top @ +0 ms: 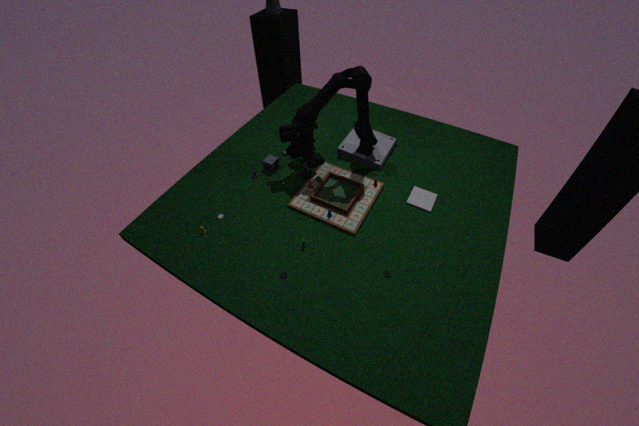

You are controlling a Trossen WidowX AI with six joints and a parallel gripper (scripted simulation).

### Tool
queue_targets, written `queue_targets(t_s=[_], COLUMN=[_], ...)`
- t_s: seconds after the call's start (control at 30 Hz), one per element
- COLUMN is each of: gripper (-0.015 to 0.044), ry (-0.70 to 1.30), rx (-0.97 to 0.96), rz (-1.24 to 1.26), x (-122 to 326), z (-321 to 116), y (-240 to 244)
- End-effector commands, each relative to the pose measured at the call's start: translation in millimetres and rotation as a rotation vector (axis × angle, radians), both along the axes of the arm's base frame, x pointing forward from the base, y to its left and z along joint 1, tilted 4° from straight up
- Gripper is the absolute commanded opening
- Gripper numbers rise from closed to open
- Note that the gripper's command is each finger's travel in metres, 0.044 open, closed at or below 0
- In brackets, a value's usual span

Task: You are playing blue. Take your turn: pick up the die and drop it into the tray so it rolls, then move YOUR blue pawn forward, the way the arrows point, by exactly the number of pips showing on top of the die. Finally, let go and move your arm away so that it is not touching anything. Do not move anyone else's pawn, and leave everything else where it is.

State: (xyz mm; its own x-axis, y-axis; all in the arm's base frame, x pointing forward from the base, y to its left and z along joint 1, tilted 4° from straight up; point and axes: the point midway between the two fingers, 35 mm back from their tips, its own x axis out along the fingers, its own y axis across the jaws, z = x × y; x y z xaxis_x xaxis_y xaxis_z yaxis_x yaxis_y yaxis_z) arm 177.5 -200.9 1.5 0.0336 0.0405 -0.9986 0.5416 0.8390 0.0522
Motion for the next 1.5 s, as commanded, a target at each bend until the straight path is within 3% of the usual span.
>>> queue_targets(t_s=[0.0, 0.17, 0.87, 1.47], gripper=[0.0078, 0.0, 0.0, 0.0], ry=[0.0, -0.006, 0.0, -0.007], rx=[0.006, -0.01, 0.005, -0.003], rz=[-0.003, -0.013, -0.003, 0.137], x=[0, 0, -8, 33], z=[-1, 3, 120, 114], y=[2, -3, -3, 37])
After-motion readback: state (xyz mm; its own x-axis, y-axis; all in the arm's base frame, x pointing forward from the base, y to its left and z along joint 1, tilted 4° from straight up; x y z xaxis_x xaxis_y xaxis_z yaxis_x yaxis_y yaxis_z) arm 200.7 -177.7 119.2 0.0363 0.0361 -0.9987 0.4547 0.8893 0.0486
